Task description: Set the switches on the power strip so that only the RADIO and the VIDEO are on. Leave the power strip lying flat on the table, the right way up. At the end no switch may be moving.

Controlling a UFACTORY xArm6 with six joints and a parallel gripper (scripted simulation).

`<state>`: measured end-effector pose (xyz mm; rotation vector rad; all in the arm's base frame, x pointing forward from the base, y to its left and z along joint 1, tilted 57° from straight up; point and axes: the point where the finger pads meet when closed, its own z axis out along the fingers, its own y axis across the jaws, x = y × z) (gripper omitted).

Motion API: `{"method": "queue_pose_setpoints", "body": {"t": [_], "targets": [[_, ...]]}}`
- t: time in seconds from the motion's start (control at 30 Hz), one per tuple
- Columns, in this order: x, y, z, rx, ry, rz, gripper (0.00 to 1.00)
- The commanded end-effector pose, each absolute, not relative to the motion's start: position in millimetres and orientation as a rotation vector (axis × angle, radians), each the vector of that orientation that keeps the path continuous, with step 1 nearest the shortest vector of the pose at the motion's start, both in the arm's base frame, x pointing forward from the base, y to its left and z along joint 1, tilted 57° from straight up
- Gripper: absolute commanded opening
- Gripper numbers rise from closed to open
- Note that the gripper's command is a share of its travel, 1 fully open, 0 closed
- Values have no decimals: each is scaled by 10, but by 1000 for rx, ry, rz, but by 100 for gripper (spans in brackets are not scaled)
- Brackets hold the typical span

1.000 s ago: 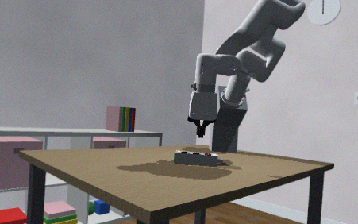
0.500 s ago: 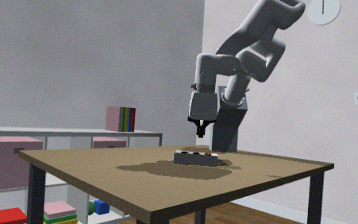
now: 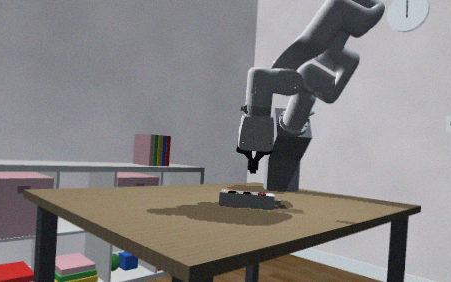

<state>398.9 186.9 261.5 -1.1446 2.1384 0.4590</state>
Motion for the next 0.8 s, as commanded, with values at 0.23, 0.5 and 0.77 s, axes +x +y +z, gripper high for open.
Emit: {"method": "queue_pose_setpoints", "body": {"t": [0.23,0.5,0.77], "targets": [[3993,1867,2625,-1143,2137,458,0],[4143,2081,2478,-1143,2133,461,0],[4227,2218,2357,-1143,2136,458,0]]}}
